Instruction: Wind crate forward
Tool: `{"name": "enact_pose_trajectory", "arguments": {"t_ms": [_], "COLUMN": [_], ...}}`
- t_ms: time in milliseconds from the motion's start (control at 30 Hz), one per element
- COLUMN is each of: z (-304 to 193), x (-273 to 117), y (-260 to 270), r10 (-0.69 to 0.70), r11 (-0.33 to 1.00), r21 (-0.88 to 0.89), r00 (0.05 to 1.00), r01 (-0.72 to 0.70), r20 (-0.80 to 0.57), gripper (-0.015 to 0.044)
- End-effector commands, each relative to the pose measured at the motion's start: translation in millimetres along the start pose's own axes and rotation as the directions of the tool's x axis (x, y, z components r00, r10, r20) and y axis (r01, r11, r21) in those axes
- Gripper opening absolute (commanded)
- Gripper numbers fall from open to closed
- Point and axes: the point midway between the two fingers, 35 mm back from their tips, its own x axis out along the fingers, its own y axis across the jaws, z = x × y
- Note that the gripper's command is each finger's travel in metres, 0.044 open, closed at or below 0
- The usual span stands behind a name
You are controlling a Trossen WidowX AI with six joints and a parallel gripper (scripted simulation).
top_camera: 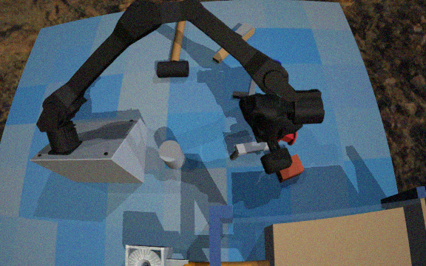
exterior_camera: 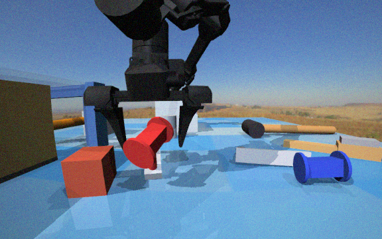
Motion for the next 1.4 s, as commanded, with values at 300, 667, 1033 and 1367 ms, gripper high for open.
{"name": "enact_pose_trajectory", "arguments": {"t_ms": [300, 667, 1033, 1367], "z": [0, 0, 0, -5], "x": [16, 15, 15, 4], "y": [-1, -1, -1, -1], "r10": [0.002, 0.000, 0.000, -0.002], "r11": [1.000, 1.000, 1.000, 1.000], "r21": [0.008, 0.002, 0.002, 0.002], "r00": [1.000, 1.000, 1.000, 1.000], "r01": [-0.002, 0.000, 0.000, 0.002], "r20": [0.006, 0.003, 0.003, 0.003], "gripper": [0.0440, 0.0204, 0.0052, 0.0000]}}
